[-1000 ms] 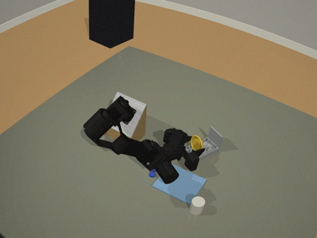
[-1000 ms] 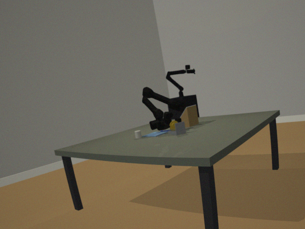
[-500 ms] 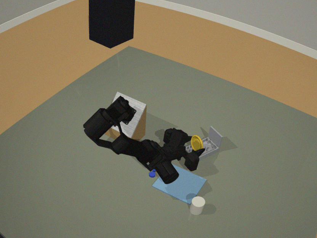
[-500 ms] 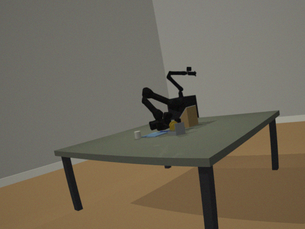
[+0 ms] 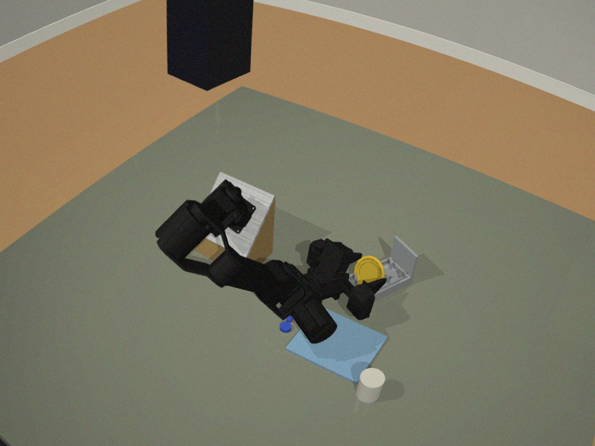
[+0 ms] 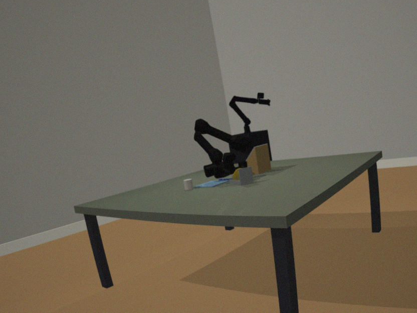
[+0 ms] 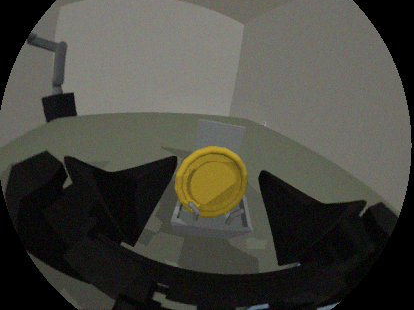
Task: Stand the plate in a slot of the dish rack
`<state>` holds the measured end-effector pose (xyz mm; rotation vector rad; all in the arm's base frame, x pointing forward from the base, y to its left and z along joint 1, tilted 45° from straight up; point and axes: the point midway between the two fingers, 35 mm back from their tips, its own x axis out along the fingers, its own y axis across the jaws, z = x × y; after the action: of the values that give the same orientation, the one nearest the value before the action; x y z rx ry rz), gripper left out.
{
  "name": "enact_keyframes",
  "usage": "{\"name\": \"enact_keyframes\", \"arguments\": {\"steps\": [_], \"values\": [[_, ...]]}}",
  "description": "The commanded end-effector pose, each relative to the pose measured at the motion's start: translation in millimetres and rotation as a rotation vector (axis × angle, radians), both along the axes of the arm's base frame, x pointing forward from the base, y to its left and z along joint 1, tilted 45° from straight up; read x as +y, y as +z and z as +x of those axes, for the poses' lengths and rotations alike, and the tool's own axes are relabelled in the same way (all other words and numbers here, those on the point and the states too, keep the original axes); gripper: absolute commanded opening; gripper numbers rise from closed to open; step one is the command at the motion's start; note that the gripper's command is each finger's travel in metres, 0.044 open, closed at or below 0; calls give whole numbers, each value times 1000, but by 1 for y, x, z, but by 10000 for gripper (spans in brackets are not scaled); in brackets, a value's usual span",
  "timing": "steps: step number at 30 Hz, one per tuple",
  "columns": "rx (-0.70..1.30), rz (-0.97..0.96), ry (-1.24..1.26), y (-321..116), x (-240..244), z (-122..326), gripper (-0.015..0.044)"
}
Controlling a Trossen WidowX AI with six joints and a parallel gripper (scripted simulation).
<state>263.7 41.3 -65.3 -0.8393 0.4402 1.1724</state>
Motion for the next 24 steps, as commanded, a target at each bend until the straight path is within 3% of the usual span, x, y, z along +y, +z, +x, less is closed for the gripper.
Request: {"name": "enact_keyframes", "arguments": {"steps": [1, 9, 15, 24], "values": [[3, -4, 9, 19, 18, 2, 400], [26, 14, 8, 81, 78, -2, 400], [46, 9, -4, 82, 80, -2, 400], [281, -87, -163, 73, 85, -9, 400]]}}
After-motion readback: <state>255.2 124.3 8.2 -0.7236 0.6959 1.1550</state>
